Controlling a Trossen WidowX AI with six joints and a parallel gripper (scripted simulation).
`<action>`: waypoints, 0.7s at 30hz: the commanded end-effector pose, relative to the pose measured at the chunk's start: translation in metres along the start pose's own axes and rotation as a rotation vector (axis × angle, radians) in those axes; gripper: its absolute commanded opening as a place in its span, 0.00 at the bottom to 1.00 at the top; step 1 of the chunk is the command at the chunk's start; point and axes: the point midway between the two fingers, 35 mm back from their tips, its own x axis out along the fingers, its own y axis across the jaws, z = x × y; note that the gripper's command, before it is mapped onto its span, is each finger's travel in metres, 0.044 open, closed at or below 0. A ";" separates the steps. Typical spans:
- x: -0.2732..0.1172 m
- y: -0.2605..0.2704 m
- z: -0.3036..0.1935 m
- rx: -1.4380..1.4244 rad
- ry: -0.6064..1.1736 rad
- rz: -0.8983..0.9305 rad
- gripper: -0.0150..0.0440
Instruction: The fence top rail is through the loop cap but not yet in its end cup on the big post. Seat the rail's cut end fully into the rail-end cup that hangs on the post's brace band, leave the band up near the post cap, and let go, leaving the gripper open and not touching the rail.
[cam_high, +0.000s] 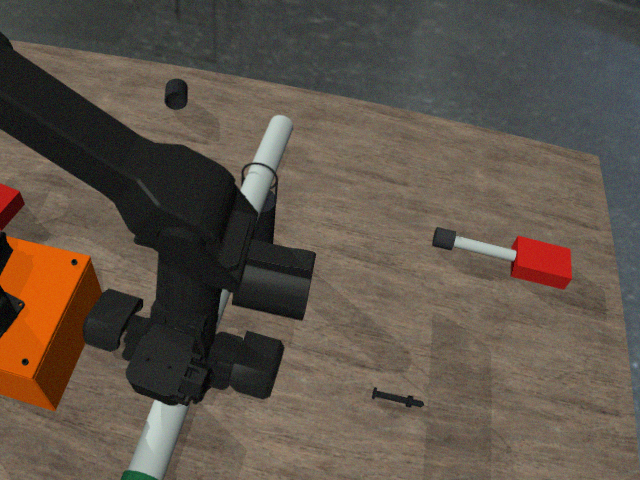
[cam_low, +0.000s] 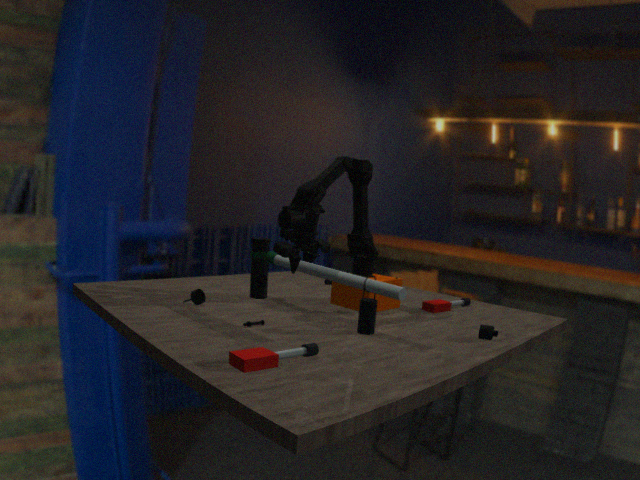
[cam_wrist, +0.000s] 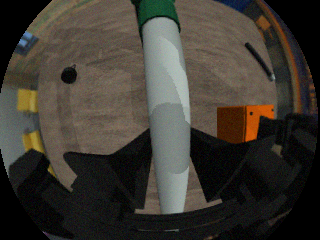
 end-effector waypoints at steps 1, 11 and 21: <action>-0.002 0.001 0.007 0.002 -0.012 0.010 0.25; -0.001 0.001 0.014 0.003 -0.013 0.010 0.25; 0.002 0.000 0.012 -0.001 -0.001 -0.001 0.25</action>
